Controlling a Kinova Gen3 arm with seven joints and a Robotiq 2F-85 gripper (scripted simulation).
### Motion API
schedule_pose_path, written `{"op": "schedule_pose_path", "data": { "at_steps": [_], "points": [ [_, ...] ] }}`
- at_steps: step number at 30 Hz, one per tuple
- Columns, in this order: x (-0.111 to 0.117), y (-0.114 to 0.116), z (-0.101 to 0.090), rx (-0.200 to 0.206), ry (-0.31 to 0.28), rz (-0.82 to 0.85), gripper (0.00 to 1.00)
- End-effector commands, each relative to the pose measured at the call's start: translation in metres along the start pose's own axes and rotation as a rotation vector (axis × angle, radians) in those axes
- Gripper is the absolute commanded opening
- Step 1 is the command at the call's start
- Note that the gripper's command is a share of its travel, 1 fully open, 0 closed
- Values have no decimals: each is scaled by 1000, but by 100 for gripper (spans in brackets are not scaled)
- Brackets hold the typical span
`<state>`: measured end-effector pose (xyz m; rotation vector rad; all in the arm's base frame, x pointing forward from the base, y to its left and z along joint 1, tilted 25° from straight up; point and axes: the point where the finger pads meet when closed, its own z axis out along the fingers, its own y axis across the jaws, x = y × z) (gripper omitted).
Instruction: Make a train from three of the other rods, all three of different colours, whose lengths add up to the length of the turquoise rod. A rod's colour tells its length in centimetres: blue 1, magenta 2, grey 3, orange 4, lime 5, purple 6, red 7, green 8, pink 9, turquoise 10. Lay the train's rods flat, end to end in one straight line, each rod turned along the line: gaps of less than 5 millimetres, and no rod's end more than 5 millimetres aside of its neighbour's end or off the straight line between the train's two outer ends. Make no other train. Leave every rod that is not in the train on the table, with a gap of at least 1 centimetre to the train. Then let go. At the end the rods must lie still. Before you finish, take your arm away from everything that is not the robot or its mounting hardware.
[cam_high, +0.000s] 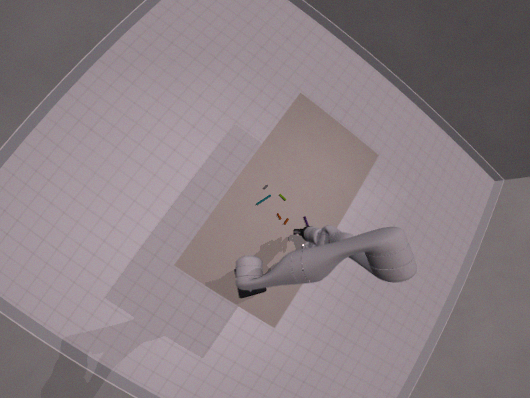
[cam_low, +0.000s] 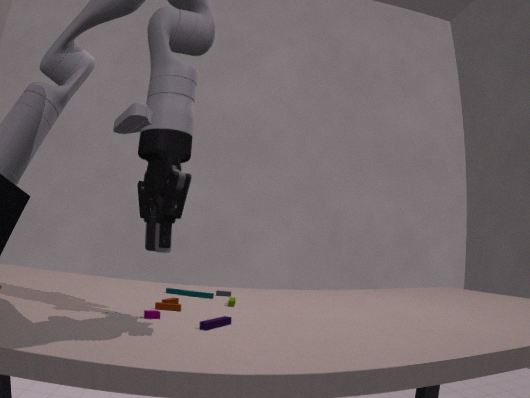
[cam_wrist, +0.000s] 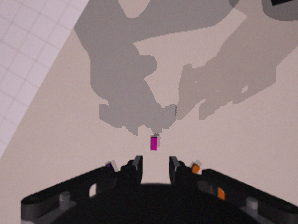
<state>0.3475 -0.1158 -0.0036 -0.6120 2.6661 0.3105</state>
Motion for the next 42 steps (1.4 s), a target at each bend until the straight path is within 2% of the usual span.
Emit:
{"op": "schedule_pose_path", "data": {
  "at_steps": [1,17,21,25,27,42],
  "points": [
    [2,0,-2,-1,2,13,100],
    [2,0,-2,-1,2,11,100],
    [-3,0,-1,2,3,-31,100],
    [-17,3,2,2,11,-163,100],
    [-17,3,2,2,11,-163,100],
    [-88,38,15,-13,40,-857,100]
  ]
}}
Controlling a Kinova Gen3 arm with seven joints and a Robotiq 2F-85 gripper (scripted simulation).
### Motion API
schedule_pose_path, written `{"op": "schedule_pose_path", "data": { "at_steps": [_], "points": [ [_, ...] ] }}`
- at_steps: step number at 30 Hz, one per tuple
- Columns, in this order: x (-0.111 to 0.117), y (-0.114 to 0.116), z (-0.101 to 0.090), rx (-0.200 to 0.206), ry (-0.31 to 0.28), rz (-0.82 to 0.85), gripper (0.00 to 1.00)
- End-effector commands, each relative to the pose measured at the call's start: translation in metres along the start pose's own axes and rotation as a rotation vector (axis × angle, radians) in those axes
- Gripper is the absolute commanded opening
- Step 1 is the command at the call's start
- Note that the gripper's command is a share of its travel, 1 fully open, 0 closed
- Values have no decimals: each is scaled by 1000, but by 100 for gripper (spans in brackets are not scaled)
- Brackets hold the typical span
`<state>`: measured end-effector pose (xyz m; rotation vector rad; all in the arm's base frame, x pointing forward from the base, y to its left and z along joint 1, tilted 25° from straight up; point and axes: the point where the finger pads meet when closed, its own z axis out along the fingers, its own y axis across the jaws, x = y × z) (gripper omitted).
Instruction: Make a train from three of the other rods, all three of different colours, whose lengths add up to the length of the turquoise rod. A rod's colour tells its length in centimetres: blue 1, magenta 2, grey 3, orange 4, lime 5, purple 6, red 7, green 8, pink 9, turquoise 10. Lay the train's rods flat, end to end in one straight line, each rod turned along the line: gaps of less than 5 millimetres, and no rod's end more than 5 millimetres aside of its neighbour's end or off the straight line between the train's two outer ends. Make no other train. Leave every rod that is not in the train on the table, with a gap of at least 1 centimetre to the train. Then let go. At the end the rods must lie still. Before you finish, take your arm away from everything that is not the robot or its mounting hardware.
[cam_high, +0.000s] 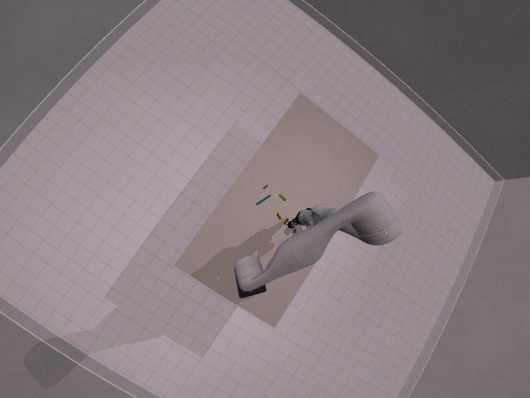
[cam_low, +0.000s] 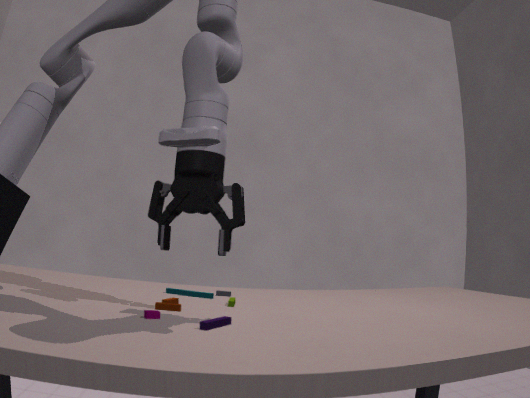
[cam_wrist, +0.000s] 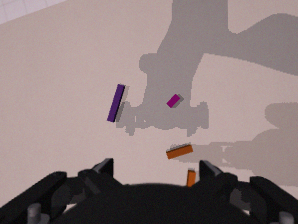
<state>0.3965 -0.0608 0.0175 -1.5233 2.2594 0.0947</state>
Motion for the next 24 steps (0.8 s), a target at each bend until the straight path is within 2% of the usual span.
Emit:
{"op": "schedule_pose_path", "data": {
  "at_steps": [1,2,3,17,19,20,24],
  "points": [
    [-20,-5,1,-8,9,-123,100],
    [-20,-5,1,-8,9,-123,100],
    [-32,-7,3,-9,10,-219,100],
    [-113,-10,7,-9,11,-827,100],
    [-113,-10,7,-9,11,-827,100],
    [-126,-9,8,-8,10,-919,100],
    [-151,-6,8,-3,8,-1094,100]
  ]
}}
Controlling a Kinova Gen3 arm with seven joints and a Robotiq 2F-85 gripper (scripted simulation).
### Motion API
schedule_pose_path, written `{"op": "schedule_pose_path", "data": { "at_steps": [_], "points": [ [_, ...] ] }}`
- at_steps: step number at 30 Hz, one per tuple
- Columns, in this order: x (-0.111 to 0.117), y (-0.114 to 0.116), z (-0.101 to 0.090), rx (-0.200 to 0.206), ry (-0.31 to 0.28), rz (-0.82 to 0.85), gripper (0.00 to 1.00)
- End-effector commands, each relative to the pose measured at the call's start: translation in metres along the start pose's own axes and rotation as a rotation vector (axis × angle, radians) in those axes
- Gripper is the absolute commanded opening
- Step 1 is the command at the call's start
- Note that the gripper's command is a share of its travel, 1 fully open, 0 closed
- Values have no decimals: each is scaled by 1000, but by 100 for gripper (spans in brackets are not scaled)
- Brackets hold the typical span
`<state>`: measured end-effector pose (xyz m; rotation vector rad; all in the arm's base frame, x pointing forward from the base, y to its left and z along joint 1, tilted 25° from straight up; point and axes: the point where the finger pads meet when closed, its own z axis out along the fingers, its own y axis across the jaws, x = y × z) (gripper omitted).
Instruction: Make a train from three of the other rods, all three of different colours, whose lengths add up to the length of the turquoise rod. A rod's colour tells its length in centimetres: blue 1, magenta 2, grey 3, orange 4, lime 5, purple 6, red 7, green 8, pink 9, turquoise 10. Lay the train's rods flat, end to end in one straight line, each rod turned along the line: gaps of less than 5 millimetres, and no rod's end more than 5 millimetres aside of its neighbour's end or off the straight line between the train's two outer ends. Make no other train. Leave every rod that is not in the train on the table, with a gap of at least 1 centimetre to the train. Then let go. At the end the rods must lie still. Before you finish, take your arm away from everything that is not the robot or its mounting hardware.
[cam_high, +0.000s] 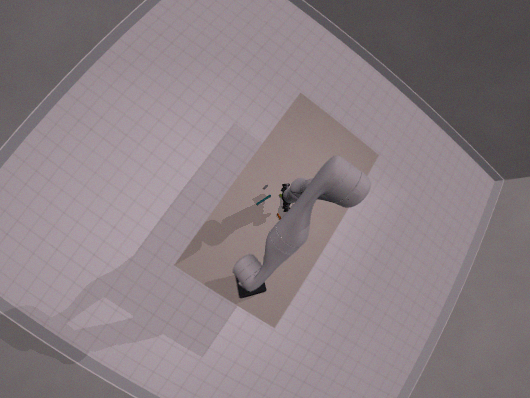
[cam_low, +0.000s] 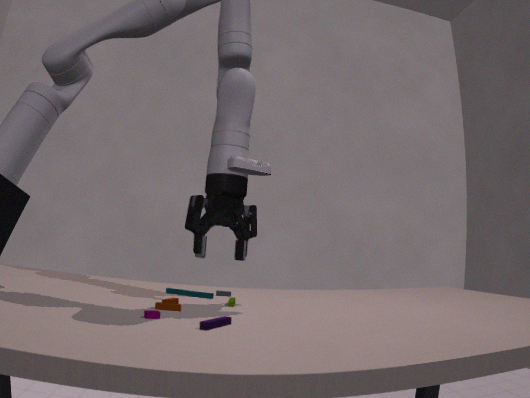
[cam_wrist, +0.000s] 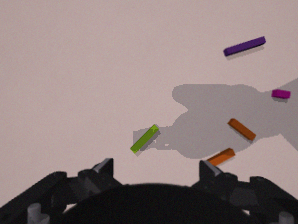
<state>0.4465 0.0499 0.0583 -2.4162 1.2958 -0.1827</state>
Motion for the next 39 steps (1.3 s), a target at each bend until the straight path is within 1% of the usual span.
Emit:
{"op": "schedule_pose_path", "data": {
  "at_steps": [1,10,12,14,17,22,23,39],
  "points": [
    [-19,-24,-1,1,5,-167,100],
    [-64,-66,-4,21,8,-566,100],
    [-64,-66,-4,21,8,-566,100],
    [-72,-73,-5,25,10,-635,100],
    [-80,-79,-5,29,10,-694,100],
    [-83,-78,-5,27,8,-711,100],
    [-83,-78,-5,27,8,-711,24],
    [-83,-78,-5,27,8,-711,24]
  ]
}}
